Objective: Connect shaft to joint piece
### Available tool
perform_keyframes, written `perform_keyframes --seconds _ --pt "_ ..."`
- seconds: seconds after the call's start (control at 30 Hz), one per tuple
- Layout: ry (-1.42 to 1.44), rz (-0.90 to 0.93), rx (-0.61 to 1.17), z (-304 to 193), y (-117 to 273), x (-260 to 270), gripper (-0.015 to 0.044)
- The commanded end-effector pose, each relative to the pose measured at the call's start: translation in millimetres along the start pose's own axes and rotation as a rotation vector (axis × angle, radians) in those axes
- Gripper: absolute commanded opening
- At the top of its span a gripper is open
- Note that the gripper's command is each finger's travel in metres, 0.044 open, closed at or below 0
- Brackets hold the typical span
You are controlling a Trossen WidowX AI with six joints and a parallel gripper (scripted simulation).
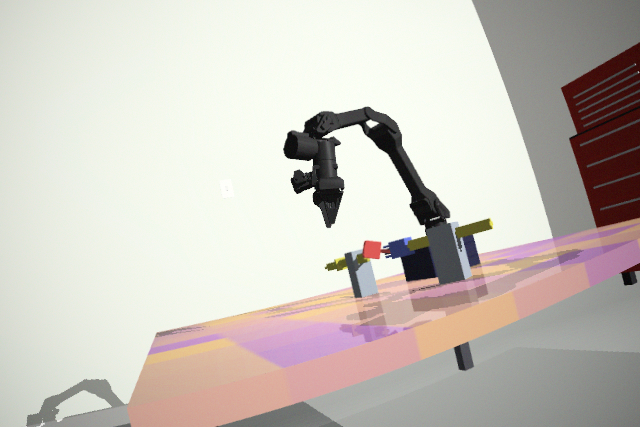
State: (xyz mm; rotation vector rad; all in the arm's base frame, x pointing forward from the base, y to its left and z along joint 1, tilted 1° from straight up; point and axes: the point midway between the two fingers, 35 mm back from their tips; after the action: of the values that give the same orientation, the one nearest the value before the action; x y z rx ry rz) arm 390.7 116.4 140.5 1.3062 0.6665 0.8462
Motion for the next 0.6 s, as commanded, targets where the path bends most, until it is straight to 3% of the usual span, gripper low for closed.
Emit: perform_keyframes --seconds 0.0,0.27,0.57 --pt "-0.058 0.004 -0.032 -1.2 -2.5 -1.0 0.044" --pt "-0.116 0.012 -0.061 -3.2 -8.5 -1.3 0.044" --pt "-0.116 0.012 -0.061 -8.3 -51.8 -0.4 0.044"
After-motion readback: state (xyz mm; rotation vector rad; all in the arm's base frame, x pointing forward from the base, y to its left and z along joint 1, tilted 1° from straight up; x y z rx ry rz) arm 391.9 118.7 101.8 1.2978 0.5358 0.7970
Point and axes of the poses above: the point midway between the two fingers, 35 mm back from their tips, its own y axis back along the fingers, its own x axis across the jaws, z = x × y, and after that the axes turned 15 degrees about -y, right-handed
